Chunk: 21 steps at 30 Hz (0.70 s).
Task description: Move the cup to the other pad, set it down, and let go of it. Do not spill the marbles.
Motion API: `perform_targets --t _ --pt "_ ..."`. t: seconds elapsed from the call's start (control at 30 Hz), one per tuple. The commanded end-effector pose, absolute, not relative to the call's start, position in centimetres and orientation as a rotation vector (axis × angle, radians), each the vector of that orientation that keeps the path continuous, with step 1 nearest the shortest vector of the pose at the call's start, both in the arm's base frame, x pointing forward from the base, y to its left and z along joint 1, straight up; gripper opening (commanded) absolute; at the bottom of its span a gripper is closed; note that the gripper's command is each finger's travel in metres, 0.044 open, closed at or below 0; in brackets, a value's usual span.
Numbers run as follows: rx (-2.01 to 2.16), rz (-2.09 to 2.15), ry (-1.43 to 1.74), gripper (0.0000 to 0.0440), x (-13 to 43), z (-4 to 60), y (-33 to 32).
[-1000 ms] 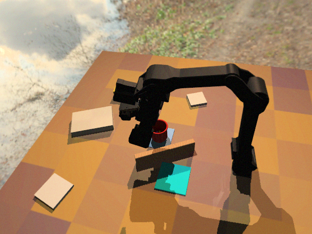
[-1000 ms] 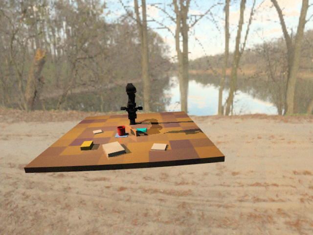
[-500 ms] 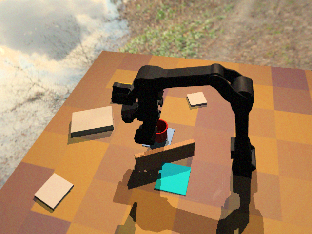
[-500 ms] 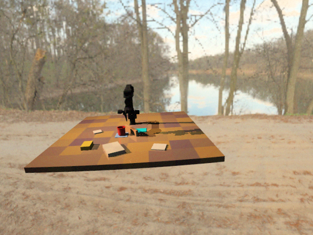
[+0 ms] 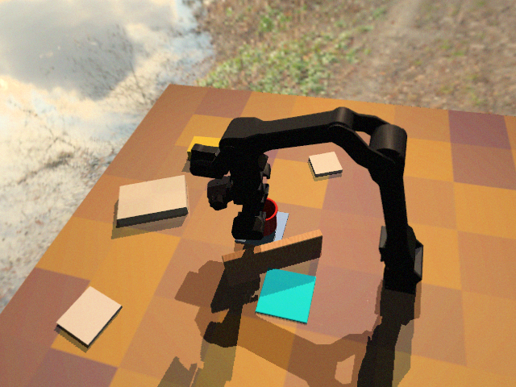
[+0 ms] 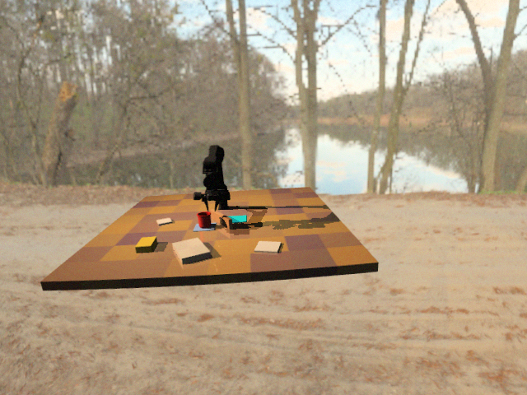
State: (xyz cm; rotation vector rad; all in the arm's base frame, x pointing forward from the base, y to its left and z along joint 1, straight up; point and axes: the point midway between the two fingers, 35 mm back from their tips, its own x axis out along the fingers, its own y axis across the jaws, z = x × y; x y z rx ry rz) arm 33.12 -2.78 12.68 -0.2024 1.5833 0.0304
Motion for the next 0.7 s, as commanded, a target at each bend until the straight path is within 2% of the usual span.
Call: perform_targets --t 0.0,0.37,0.43,0.6,0.63,0.67 --pt "-0.221 0.049 1.611 0.0166 32.9 11.1 -3.5" --pt "-0.282 0.161 1.661 0.0180 32.4 6.5 -4.2" --pt "-0.301 0.189 1.663 0.0146 32.3 5.9 -4.3" --pt "-0.361 0.263 1.675 0.0020 31.9 4.9 -4.6" --pt "-0.371 0.277 1.676 0.0000 31.8 4.9 -4.7" --pt "-0.381 0.291 1.676 0.0000 31.8 4.9 -4.7"
